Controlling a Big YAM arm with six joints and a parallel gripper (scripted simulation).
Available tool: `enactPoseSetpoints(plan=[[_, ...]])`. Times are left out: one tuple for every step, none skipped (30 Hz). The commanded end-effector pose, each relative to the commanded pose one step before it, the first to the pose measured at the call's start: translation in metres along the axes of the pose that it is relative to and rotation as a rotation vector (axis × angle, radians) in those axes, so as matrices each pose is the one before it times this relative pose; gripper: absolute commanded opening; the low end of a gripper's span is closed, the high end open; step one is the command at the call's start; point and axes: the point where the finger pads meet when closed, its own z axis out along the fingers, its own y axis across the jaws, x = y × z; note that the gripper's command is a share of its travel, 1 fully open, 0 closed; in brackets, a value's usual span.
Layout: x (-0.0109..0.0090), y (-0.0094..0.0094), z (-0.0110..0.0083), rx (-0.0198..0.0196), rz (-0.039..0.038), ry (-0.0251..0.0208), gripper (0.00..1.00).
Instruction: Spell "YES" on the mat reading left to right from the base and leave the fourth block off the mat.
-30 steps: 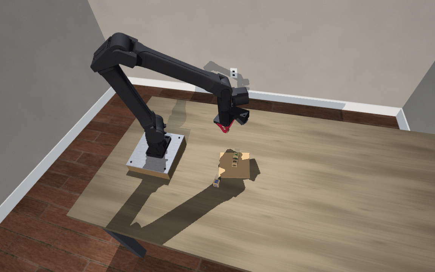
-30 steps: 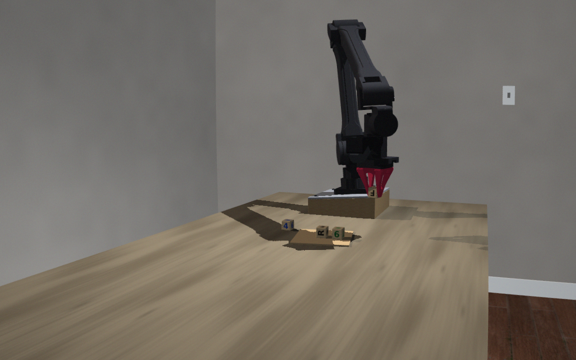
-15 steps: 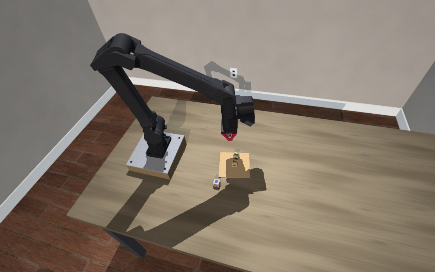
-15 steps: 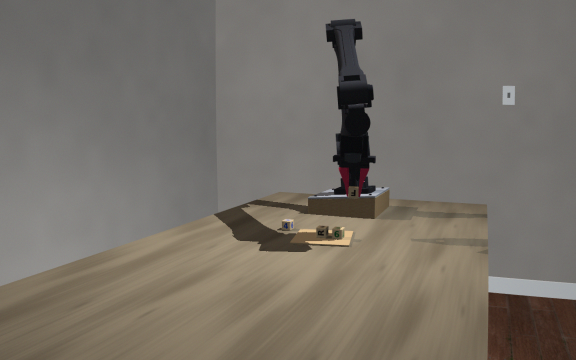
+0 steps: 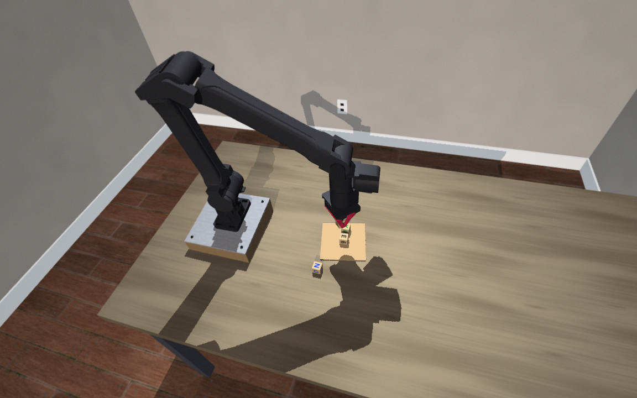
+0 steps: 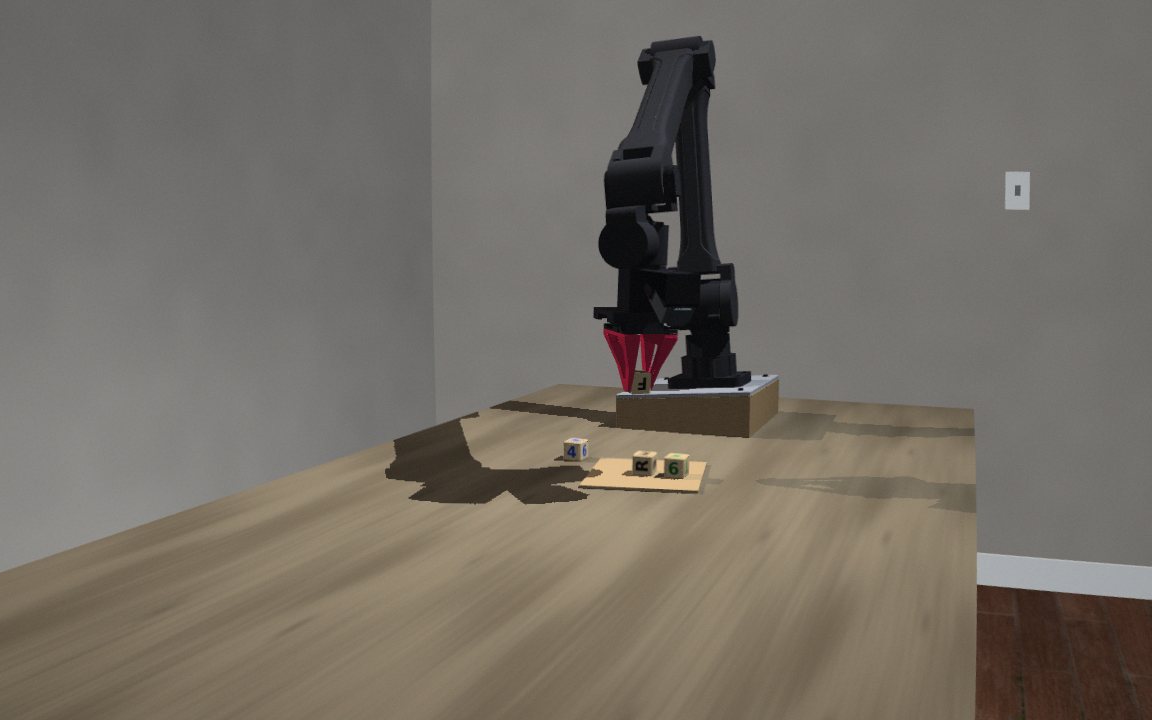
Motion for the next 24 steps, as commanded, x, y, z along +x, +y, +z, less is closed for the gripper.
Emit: enactPoseSetpoints(plan=[[-0.01061, -0.02830, -0.01456, 0.01681, -0.27609, -0.03949, 0.21], [0.00389, -0.00118, 0.00130, -0.00110, -0.04554, 0.00059, 0.21], [0.00303, -0.00184, 0.00097, -0.00081, -0.04492, 0.00004, 0.21], [0.00166, -0.00453, -0.00153, 0.00222, -0.04389, -0.00085, 0.21], [0.00184, -0.00345, -0.00170, 0.00233, -0.04303, -0.00082, 0.21], [0.00218, -0.00150, -0.00174, 0.00246, -0.04230, -0.00100, 0.21], [0.00282, 0.00334, 0.00106, -0.00162, -0.04232, -0.00097, 0.21], [0.00204, 0.00304, 0.00189, -0.00278, -0.04240, -0.00151, 0.21], [0.00086, -0.00186, -0.00063, 0.00197, -0.04235, -0.00234, 0.21], [0.00063, -0.00176, -0.00077, 0.00306, -0.04282, -0.00314, 0.21], [0.00045, -0.00110, -0.00050, 0.00363, -0.04336, -0.00432, 0.21], [0.00026, -0.00058, -0.00026, 0.00466, -0.04391, -0.00550, 0.21], [0.00000, 0.00000, 0.00000, 0.00000, 0.00000, 0.00000, 0.21], [0.00000, 0.00000, 0.00000, 0.00000, 0.00000, 0.00000, 0.21], [0.00007, 0.00097, 0.00073, 0.00849, -0.06877, -0.01047, 0.21], [0.00000, 0.00023, -0.00001, -0.00099, -0.00023, -0.00006, 0.21], [-0.00002, 0.00023, 0.00001, -0.00091, -0.00007, -0.00006, 0.21], [0.00000, 0.00001, 0.00001, -0.00003, 0.00000, 0.00000, 0.21], [0.00000, 0.00000, 0.00000, -0.00001, 0.00000, 0.00000, 0.21], [-0.00104, -0.00010, -0.00007, 0.00019, -0.00267, -0.00011, 0.21], [-0.00199, -0.00019, -0.00015, 0.00039, -0.00509, -0.00020, 0.21], [-0.00082, -0.00008, -0.00006, 0.00016, -0.00211, -0.00008, 0.21], [-0.00002, 0.00000, 0.00000, 0.00000, -0.00006, 0.00000, 0.21], [0.00002, 0.00001, 0.00000, -0.00002, 0.00000, 0.00013, 0.21]])
